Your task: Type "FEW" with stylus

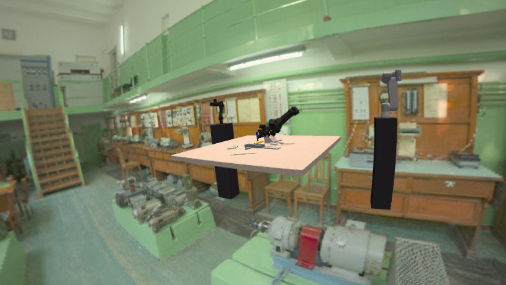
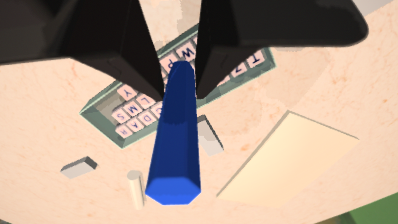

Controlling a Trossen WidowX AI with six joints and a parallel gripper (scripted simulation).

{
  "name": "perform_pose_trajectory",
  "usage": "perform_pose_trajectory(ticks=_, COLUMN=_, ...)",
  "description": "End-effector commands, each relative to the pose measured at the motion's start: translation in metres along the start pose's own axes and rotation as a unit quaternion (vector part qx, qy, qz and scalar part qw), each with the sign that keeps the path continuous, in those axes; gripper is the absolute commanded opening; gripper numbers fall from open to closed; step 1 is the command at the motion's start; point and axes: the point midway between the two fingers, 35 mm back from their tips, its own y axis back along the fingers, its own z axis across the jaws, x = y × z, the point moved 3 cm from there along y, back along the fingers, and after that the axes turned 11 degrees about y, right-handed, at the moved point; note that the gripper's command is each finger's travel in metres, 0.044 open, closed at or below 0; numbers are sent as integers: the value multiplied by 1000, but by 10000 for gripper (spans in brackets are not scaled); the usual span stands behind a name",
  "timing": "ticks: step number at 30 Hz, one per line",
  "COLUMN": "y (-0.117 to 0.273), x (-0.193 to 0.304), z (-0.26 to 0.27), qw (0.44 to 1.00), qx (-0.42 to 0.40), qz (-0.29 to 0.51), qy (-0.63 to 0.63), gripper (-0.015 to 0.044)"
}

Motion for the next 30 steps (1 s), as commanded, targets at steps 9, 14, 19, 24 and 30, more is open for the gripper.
perform_pose_trajectory(ticks=9, y=-1, x=-3, z=2, qw=1000, qx=-1, qz=-5, qy=-3, gripper=81)
perform_pose_trajectory(ticks=14, y=-1, x=-3, z=2, qw=1000, qx=-1, qz=-5, qy=-3, gripper=81)
perform_pose_trajectory(ticks=19, y=0, x=-3, z=3, qw=1000, qx=-1, qz=-5, qy=-3, gripper=81)
perform_pose_trajectory(ticks=24, y=-1, x=-2, z=4, qw=1000, qx=-1, qz=-5, qy=-3, gripper=81)
perform_pose_trajectory(ticks=30, y=-3, x=3, z=4, qw=1000, qx=-1, qz=-4, qy=-3, gripper=81)
